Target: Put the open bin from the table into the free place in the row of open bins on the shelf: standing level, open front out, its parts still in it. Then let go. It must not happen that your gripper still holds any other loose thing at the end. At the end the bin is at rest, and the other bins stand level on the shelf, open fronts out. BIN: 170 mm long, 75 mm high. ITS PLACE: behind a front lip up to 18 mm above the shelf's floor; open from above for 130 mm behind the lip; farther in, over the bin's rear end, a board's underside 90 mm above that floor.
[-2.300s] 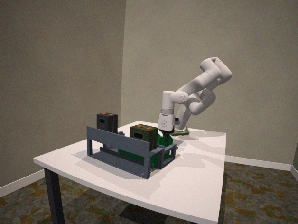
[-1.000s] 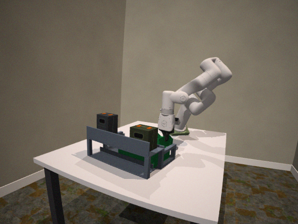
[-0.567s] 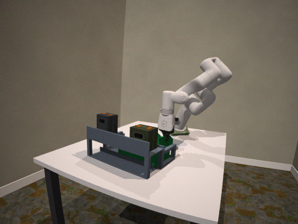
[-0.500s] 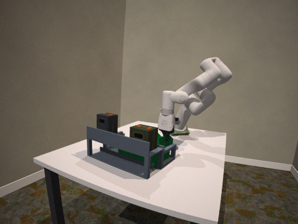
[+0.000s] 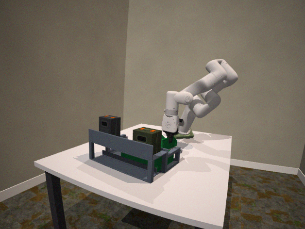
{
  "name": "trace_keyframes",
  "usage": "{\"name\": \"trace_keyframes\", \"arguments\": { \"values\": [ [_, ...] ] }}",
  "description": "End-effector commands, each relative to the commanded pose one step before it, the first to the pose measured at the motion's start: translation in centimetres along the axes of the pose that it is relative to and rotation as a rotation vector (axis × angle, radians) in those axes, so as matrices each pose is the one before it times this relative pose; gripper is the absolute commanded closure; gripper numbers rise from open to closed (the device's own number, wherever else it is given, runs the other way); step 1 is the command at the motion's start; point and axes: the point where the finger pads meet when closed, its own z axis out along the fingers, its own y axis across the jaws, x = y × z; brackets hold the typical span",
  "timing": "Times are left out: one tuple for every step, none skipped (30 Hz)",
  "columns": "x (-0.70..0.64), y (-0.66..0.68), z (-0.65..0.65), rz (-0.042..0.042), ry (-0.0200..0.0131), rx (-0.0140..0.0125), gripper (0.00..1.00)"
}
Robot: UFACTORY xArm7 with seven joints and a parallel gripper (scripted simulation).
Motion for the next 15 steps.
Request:
{"name": "trace_keyframes", "arguments": {
  "values": [
    [-0.115, 0.0, -0.478, -0.00033, -0.00312, 0.00032, 1.0],
    [-0.002, 0.0, -0.2, -0.00004, -0.00011, 0.00003, 1.0],
    [-0.002, 0.0, -0.2, -0.00004, -0.00011, 0.00003, 1.0],
    [-0.002, 0.0, -0.2, -0.00004, -0.00011, 0.00003, 1.0],
    [0.0, 0.0, 0.0, 0.0, 0.0, 0.0, 1.0],
    [0.0, 0.0, 0.0, 0.0, 0.0, 0.0, 1.0],
    [0.0, 0.0, 0.0, 0.0, 0.0, 0.0, 1.0],
    [0.0, 0.0, 0.0, 0.0, 0.0, 0.0, 1.0],
    [0.0, 0.0, 0.0, 0.0, 0.0, 0.0, 1.0],
    [0.0, 0.0, 0.0, 0.0, 0.0, 0.0, 1.0],
    [0.0, 0.0, 0.0, 0.0, 0.0, 0.0, 1.0],
    [0.0, 0.0, 0.0, 0.0, 0.0, 0.0, 1.0],
    [0.0, 0.0, 0.0, 0.0, 0.0, 0.0, 1.0],
    [0.0, 0.0, 0.0, 0.0, 0.0, 0.0, 1.0],
    [0.0, 0.0, 0.0, 0.0, 0.0, 0.0, 1.0]
  ]
}}
